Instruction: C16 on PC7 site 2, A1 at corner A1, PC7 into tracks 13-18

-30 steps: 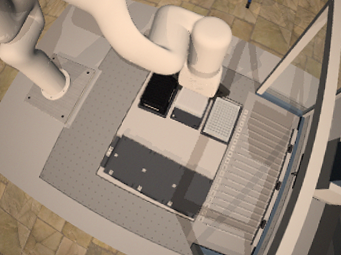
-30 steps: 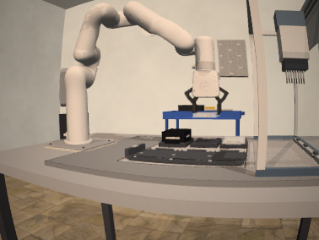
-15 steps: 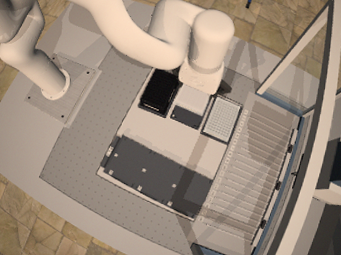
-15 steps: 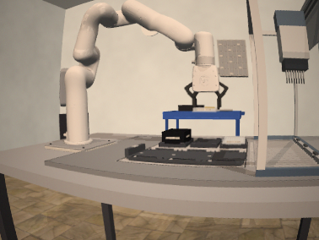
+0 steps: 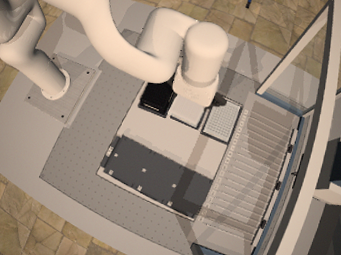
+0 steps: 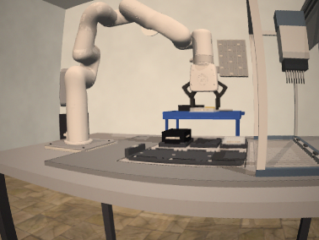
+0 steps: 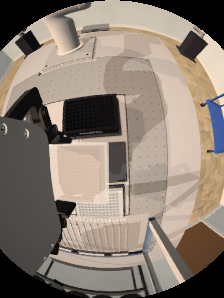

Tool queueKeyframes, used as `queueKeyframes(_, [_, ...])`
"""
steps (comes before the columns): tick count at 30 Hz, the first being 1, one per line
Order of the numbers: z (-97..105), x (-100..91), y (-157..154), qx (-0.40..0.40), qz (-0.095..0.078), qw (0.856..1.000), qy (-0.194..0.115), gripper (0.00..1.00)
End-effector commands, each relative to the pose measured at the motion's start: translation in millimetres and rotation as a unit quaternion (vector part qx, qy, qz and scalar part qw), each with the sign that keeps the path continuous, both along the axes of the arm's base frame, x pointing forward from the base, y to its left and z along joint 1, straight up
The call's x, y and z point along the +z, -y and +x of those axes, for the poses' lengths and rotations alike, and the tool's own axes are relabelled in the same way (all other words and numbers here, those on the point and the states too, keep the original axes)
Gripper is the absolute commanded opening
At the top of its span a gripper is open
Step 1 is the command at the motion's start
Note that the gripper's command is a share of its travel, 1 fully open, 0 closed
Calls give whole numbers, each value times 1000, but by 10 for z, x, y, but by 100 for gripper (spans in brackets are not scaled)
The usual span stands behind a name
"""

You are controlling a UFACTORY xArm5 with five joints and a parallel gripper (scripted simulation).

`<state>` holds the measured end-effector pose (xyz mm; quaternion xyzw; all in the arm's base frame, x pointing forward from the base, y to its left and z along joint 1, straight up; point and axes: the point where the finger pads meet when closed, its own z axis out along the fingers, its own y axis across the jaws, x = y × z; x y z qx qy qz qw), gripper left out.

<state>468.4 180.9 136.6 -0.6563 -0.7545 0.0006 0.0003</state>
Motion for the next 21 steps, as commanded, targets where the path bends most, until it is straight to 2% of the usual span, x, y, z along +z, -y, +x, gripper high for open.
queueKeyframes(1, [50, 20, 195, 0, 1, 1000, 3, 0])
queueKeyframes(21, [209, 24, 1083, 0, 1, 1000, 3, 0])
